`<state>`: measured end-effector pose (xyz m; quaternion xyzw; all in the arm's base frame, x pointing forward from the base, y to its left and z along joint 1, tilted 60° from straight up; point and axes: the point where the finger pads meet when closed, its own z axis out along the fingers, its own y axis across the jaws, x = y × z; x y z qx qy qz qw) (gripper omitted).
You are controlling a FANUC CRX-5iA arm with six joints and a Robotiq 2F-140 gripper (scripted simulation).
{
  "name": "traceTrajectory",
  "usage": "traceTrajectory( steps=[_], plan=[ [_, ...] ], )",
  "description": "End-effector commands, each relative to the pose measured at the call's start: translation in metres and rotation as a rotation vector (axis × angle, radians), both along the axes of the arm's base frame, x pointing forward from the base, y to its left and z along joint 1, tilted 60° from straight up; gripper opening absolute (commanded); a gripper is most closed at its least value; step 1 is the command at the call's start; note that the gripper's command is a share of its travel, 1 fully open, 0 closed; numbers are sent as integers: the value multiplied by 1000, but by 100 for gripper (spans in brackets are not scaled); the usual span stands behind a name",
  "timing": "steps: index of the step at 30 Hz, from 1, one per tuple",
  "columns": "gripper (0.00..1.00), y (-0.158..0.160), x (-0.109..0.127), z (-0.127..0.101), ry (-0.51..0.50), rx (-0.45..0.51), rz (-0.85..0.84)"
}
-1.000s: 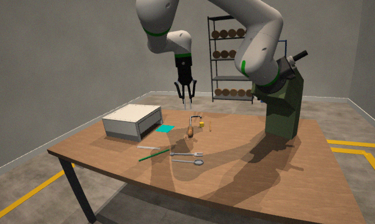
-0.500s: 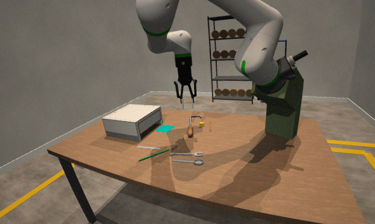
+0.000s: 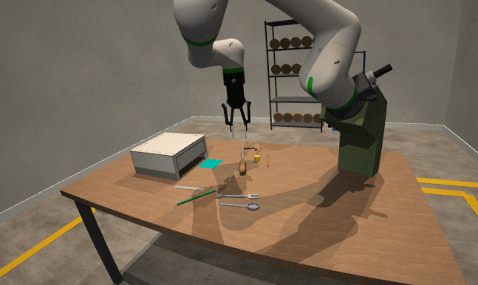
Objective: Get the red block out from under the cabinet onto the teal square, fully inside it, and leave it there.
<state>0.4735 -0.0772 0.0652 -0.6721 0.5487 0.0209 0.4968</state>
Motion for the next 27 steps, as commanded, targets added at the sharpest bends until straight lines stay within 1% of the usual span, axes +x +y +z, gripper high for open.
traceTrajectory(
  steps=[1, 17, 27],
  plan=[
    [34, 0, 0, 0, 0, 0, 0],
    [34, 8, 6, -6, 0, 0, 0],
    [34, 27, 20, -20, 0, 0, 0]
  ],
)
